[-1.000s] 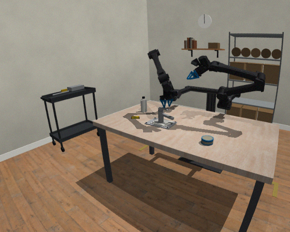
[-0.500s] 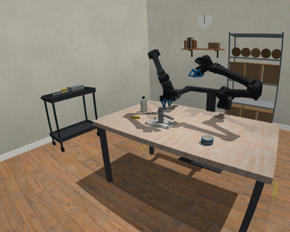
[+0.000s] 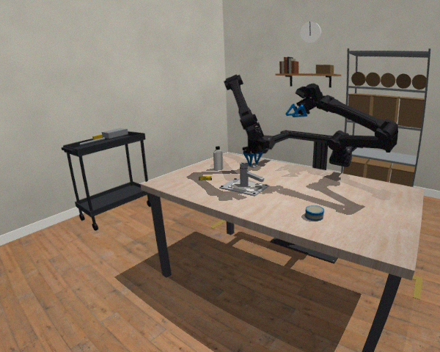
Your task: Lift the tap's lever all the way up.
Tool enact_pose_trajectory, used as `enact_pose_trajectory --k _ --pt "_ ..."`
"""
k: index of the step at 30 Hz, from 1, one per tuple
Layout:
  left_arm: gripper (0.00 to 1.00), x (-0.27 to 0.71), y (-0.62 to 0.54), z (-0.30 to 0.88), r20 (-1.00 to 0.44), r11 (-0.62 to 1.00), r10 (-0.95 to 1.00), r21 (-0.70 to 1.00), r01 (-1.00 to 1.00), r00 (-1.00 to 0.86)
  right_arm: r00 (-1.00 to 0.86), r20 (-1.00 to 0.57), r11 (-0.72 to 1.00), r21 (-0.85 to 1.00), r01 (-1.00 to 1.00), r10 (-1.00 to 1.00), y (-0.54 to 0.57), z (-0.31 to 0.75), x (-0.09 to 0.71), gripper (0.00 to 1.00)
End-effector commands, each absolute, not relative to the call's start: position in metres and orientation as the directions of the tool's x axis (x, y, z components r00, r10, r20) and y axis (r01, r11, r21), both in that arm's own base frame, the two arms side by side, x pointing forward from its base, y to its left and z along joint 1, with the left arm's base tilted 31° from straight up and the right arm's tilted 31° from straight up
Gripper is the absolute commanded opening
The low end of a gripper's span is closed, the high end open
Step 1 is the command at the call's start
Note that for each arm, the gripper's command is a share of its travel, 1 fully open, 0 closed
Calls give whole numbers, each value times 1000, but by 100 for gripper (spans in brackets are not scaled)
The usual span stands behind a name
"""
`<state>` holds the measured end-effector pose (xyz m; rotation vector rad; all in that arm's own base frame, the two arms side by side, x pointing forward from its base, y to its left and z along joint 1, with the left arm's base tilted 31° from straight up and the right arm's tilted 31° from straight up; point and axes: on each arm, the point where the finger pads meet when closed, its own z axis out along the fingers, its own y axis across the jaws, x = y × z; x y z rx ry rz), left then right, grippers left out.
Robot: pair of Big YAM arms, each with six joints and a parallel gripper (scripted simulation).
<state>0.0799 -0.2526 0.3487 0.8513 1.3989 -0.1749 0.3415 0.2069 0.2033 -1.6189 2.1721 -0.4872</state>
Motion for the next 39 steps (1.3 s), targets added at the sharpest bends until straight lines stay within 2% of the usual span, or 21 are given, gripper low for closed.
enact_pose_trajectory --k 1,8,20,22,24,39 --pt "100 80 -253 369 -936 730 302 350 587 182 -258 -104 275 -495 -824 -960 206 198 349 47" --pt "100 80 -253 367 -932 726 311 360 586 186 -257 -112 278 -501 -820 -960 205 193 353 44" --pt "100 80 -253 367 -932 726 311 360 586 186 -247 -132 280 -509 -814 -960 209 202 349 28" --pt "100 80 -253 367 -932 726 311 360 586 186 -243 -136 278 -509 -815 -960 212 203 347 6" --pt "100 80 -253 367 -932 726 311 360 586 186 -241 -138 278 -508 -815 -961 205 199 348 27" --pt "100 80 -253 367 -932 726 311 360 586 186 -55 -417 284 -511 -812 -907 194 219 333 27"
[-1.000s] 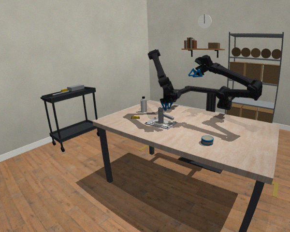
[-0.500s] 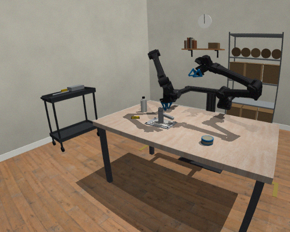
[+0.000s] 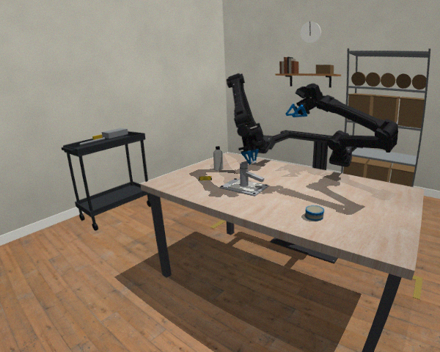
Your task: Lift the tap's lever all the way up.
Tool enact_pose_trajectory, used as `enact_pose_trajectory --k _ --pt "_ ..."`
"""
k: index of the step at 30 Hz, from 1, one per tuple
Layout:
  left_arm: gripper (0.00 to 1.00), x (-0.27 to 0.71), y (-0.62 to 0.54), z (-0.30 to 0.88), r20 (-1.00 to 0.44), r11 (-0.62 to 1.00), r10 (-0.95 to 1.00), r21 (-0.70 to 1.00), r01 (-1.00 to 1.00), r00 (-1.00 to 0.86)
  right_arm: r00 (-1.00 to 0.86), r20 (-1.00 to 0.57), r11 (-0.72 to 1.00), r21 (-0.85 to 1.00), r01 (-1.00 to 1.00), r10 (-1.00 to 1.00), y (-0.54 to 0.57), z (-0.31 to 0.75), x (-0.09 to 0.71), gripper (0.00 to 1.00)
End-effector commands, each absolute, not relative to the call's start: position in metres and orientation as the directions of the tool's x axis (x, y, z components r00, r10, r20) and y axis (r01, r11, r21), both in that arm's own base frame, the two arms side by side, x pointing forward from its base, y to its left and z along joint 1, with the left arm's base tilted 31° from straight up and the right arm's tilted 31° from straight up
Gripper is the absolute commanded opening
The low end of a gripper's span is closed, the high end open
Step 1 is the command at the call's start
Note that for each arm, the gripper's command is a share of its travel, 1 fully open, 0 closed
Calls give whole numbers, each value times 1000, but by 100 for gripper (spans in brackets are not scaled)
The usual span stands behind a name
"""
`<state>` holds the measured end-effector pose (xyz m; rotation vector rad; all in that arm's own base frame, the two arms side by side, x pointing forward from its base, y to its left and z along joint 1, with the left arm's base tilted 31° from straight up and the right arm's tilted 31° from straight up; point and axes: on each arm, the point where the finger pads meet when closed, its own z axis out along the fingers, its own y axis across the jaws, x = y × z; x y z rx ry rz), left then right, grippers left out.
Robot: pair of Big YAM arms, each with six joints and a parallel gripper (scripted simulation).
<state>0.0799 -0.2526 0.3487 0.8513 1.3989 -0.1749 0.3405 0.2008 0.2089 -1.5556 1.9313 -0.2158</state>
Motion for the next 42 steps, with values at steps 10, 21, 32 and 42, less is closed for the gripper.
enact_pose_trajectory --k 10,21,32,42 --pt "100 80 -253 367 -932 726 311 360 586 186 -9 -475 286 -514 -809 -880 197 232 330 27" --pt "100 80 -253 367 -932 726 311 360 586 186 16 -502 283 -514 -810 -865 196 234 328 38" --pt "100 80 -253 367 -932 726 311 360 586 186 8 -495 281 -505 -816 -869 196 228 330 67" --pt "100 80 -253 367 -932 726 311 360 586 186 41 -528 303 -547 -781 -848 202 266 318 67"
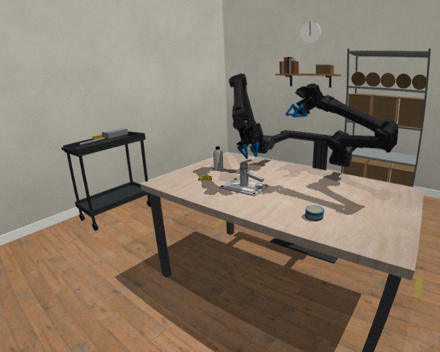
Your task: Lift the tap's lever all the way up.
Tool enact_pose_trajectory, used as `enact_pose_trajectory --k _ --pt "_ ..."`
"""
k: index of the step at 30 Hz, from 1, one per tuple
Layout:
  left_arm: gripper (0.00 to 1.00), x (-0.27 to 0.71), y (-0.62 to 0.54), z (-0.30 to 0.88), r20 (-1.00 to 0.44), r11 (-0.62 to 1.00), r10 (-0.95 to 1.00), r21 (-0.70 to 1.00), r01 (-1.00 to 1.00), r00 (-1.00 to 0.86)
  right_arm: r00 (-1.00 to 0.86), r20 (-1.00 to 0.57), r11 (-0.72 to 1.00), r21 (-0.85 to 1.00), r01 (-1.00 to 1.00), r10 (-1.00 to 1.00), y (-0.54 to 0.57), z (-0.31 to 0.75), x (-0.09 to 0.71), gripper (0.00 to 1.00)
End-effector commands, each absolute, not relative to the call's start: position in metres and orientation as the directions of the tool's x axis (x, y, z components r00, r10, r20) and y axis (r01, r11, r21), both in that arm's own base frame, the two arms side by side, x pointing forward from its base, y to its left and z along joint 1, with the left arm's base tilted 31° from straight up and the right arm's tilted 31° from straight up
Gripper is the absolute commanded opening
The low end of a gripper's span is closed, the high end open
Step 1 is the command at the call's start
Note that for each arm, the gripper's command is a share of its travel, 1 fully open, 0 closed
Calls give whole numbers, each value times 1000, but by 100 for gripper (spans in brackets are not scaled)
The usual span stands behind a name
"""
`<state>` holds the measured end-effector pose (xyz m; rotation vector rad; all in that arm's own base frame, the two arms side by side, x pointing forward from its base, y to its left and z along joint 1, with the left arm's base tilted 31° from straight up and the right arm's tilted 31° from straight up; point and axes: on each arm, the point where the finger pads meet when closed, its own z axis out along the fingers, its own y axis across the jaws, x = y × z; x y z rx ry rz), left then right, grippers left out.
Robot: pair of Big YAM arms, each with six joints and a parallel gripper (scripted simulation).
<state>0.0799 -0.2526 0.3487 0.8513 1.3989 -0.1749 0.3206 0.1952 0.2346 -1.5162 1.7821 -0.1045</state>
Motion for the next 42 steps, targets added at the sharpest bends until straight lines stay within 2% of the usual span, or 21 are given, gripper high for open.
enact_pose_trajectory --k 1,5,8,12,16,19,26,33,35,42 --pt "100 80 -253 367 -932 726 311 360 586 186 41 -528 303 -547 -781 -848 202 266 318 67" --pt "100 80 -253 367 -932 726 311 360 586 186 40 -521 304 -557 -773 -852 188 280 315 67" --pt "100 83 -252 381 -944 744 282 327 583 171 -46 -548 366 -492 -790 -835 190 270 319 100" --pt "100 83 -258 382 -940 737 292 339 584 176 -261 -605 537 -334 -775 -752 189 271 325 100" --pt "100 87 -271 393 -935 731 302 351 586 184 -496 -597 700 -161 -696 -630 187 273 333 100" --pt "100 88 -273 395 -935 730 302 351 586 184 -539 -592 727 -122 -676 -600 191 273 332 100" --pt "100 98 -296 414 -934 724 303 356 591 190 -824 -468 913 84 -400 -318 184 277 348 100" --pt "100 103 -305 422 -933 722 303 358 592 194 -955 -297 982 179 -64 -8 180 278 358 100" --pt "100 103 -305 422 -933 722 303 358 592 194 -955 -297 982 179 -64 -8 180 278 358 100" --pt "100 103 -307 422 -933 721 303 358 593 194 -954 -148 959 157 237 260 164 281 365 100"
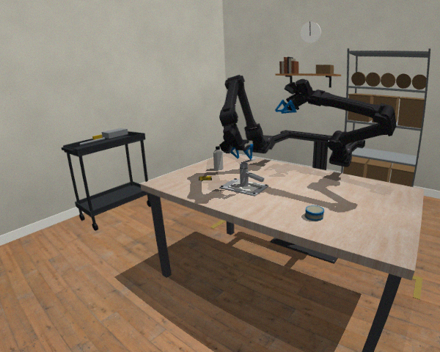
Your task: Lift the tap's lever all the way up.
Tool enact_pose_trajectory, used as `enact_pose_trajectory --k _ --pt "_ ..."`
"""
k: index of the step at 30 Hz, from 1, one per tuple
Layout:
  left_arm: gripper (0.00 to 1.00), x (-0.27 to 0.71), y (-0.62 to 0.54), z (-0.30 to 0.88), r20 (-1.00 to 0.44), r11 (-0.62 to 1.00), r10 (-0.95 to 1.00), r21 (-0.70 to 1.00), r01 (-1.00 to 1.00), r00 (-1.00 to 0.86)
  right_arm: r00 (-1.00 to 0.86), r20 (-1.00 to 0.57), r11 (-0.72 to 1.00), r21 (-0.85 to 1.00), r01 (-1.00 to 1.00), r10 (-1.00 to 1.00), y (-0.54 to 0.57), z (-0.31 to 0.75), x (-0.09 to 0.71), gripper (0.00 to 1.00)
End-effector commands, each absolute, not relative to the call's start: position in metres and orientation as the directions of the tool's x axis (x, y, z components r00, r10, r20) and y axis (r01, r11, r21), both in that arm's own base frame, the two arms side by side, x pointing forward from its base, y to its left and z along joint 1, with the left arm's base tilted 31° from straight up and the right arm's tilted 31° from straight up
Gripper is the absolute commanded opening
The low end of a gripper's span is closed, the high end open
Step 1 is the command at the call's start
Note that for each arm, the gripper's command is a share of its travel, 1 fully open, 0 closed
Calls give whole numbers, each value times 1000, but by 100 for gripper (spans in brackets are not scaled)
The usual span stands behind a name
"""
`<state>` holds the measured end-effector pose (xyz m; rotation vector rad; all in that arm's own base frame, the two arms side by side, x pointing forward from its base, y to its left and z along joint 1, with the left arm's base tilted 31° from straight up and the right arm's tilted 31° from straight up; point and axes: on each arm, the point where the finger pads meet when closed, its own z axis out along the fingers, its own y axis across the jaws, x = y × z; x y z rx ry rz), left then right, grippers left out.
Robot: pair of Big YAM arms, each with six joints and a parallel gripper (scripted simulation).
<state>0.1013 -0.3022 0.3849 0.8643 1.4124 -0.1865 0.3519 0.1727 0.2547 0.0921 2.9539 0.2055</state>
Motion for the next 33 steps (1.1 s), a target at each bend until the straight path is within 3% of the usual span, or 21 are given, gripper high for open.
enact_pose_trajectory --k 1,33 --pt "100 103 -307 422 -933 721 303 358 594 195 -951 -139 955 150 256 277 162 281 366 100" --pt "100 101 -304 410 -929 712 316 367 599 194 -956 -123 960 127 250 266 158 278 361 100"
